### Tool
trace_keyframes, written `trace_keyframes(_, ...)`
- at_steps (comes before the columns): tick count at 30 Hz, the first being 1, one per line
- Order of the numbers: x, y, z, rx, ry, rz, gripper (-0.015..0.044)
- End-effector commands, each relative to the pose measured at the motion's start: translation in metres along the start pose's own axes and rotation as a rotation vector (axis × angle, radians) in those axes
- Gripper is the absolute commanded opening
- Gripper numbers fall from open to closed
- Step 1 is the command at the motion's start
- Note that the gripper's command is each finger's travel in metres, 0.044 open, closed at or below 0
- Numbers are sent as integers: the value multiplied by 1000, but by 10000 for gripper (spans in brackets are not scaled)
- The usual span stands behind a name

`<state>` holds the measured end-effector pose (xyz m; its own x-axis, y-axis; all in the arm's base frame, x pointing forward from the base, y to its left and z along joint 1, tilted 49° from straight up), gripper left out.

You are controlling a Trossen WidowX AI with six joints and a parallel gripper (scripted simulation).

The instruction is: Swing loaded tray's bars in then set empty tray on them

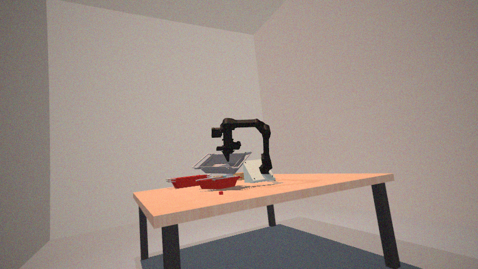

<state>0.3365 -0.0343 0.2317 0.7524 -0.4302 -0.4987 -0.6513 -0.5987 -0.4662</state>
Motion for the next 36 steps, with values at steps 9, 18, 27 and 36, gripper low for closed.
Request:
trace_keyframes(9,48,38,-11,31,5,61,0)
trace_keyframes(18,81,73,-13,52,-11,108,0)
trace_keyframes(27,93,88,-13,62,-18,125,0)
trace_keyframes(36,93,88,-13,62,-18,125,0)
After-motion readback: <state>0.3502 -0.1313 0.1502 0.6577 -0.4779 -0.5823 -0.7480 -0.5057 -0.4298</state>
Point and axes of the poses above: the point midway between the two fingers, 35 mm back from their tips, its own z axis out along the fingers, its own y axis across the jaws, x = y × z, the point moved 10 cm from there along -z, back along the fingers, and after that the axes turned 9 degrees about -z, right-handed, at the moved point
